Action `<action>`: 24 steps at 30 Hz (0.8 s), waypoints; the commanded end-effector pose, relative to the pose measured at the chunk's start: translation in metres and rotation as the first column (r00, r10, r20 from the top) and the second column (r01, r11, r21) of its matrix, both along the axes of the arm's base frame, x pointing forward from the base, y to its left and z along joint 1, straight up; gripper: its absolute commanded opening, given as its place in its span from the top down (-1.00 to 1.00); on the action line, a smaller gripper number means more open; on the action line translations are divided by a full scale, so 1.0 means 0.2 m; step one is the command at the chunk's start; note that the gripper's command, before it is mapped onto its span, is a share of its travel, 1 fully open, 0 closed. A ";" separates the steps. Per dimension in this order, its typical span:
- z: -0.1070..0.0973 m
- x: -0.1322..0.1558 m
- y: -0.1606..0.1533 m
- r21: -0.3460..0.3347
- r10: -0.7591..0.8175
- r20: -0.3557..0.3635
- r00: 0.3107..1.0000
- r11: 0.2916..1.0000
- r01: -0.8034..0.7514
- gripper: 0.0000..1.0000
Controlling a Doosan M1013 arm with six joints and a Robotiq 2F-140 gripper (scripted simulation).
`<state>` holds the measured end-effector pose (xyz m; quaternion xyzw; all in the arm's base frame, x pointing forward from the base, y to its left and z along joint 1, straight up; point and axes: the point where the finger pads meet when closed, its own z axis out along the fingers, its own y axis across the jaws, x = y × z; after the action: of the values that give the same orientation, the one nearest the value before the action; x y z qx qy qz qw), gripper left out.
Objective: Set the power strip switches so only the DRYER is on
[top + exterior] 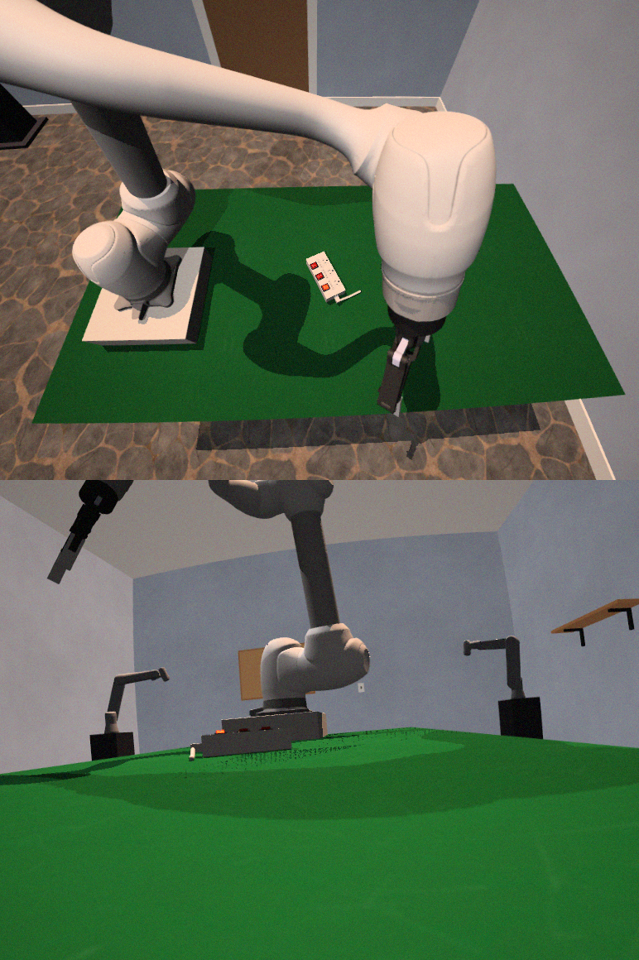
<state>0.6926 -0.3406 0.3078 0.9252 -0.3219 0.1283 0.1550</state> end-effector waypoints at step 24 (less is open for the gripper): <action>-0.24 -0.01 0.28 0.054 0.192 -0.021 0.981 0.980 -0.191 -1.00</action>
<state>0.6920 -0.3162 0.2873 0.9399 -0.2843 0.1249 0.1421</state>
